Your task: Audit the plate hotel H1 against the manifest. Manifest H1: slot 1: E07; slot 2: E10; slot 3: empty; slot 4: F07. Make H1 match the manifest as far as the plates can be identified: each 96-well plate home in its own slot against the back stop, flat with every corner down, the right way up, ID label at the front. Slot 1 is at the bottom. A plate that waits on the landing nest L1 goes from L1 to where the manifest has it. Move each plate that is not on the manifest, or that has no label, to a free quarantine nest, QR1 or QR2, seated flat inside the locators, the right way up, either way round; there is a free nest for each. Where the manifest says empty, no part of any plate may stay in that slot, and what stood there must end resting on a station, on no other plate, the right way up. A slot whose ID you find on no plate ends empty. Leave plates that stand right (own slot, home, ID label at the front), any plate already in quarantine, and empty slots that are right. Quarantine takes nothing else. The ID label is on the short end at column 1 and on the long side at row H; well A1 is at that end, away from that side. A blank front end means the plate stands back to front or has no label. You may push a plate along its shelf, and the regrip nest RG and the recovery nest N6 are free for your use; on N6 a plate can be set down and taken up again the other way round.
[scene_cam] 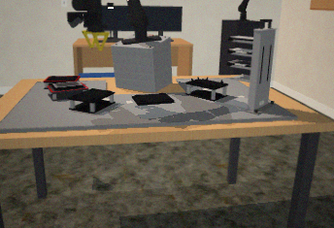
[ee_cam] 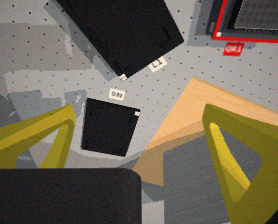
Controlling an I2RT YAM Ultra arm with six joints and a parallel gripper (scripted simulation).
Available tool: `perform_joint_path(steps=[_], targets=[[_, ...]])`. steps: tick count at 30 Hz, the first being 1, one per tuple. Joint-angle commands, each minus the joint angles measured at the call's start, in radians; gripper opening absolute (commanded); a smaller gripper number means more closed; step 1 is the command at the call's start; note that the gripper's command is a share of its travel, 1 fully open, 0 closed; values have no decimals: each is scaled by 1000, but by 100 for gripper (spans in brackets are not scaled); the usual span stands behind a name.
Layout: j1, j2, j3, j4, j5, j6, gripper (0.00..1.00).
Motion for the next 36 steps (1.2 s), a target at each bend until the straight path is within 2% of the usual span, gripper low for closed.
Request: perform_joint_path(steps=[1,3,5,20,23,36], targets=[[25,-61,-42,47,-7,-21,100],[41,-78,-68,70,-10,-35,100],[41,-78,-68,70,-10,-35,100],[164,-191,-238,230,-29,-135,100],[173,-198,-237,241,-24,-142,100],[285,-266,-361,373,-42,-227,100]])
